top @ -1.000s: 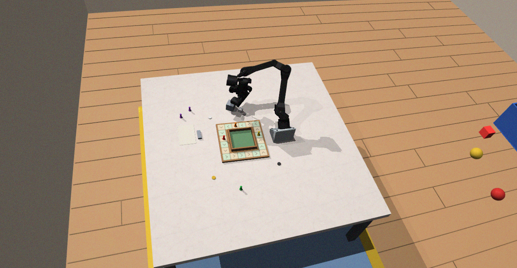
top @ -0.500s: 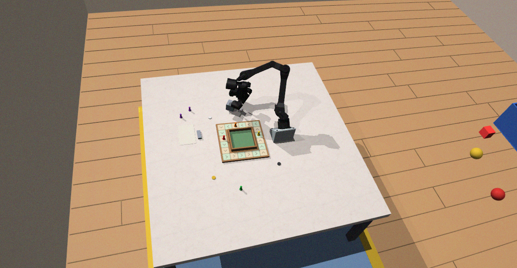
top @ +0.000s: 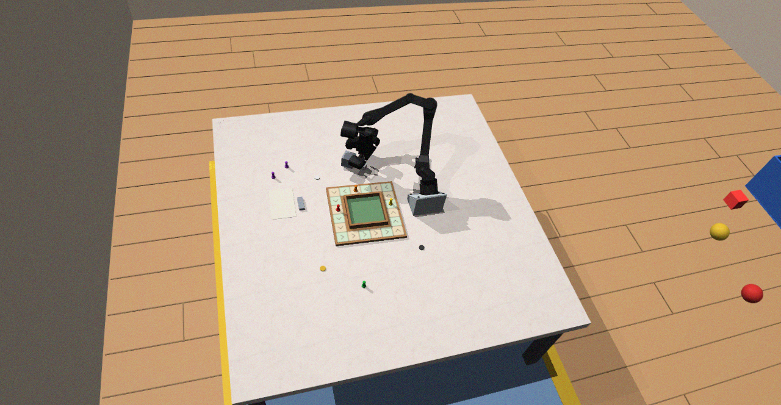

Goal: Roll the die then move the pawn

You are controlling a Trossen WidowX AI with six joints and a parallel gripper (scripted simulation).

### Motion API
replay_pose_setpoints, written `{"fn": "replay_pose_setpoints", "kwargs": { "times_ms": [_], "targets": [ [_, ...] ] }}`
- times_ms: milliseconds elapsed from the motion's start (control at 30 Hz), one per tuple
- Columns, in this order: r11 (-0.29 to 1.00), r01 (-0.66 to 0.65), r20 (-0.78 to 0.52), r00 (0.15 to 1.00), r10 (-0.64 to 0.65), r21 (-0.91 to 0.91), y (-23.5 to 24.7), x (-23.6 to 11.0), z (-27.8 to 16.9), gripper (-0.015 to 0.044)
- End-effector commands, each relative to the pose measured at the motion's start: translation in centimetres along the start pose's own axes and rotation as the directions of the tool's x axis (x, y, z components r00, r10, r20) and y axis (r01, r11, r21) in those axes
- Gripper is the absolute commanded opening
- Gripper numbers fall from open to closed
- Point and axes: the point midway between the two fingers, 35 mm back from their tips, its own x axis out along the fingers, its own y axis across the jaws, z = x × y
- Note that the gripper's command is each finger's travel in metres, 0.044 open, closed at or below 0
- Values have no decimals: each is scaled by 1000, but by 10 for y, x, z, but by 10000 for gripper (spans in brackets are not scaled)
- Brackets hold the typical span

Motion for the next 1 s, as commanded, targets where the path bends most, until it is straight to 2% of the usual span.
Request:
{"fn": "replay_pose_setpoints", "kwargs": {
  "times_ms": [0, 167, 333, 633, 733, 967],
  "targets": [
    [1000, -1, -7, 1000, 1, -10, 2, 7, -2, 275],
    [1000, -1, -6, 1000, 1, -11, 2, 12, -2, 275],
    [1000, -1, -6, 1000, 1, -11, 2, 12, -2, 144],
    [1000, -1, -6, 1000, 1, -11, 2, 12, -2, 84],
    [1000, -3, -8, 1000, 2, -11, 3, 9, -2, 5],
    [1000, -14, -18, 1000, 14, -9, 10, -24, 3, 0]
  ]
}}
